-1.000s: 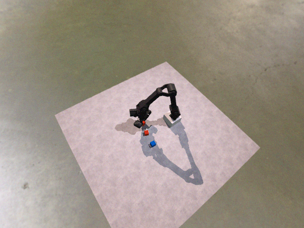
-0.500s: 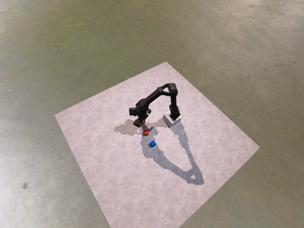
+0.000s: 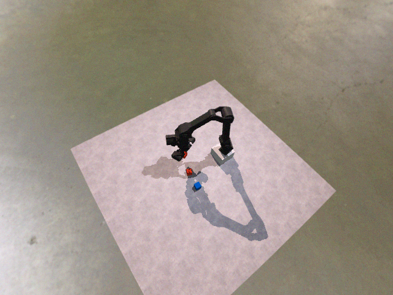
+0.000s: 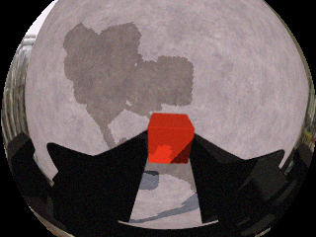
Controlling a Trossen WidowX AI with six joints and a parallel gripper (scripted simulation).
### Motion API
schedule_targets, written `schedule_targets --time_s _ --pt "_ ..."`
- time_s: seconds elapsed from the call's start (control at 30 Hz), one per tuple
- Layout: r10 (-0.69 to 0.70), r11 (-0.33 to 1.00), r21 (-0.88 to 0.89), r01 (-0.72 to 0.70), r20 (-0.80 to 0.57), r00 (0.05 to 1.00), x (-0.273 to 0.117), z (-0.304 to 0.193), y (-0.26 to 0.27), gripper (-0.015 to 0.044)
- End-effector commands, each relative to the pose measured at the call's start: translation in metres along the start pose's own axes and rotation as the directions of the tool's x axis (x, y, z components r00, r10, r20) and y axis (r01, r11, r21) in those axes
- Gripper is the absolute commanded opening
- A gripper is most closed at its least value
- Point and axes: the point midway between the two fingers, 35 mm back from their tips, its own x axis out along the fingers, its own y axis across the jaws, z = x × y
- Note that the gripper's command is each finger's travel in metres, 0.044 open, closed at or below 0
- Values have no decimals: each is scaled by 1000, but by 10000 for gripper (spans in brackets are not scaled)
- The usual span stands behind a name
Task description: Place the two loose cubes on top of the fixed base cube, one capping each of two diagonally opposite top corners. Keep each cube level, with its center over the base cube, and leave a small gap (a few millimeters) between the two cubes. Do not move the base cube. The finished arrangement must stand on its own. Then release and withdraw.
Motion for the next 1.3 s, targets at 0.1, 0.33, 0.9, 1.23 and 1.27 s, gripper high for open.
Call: schedule_targets --time_s 0.1,0.33,0.9,1.23,1.27 --pt "4 1000 4 -4 -2 1000 -22 -1 0 105" --pt "4 1000 4 -4 -2 1000 -44 -4 -3 105" --pt "8 999 -50 -8 -3 1000 -39 -31 29 105" --pt "10 996 -89 -10 -4 1000 -33 -55 51 105" --pt "10 996 -93 -10 -5 1000 -33 -57 53 105"
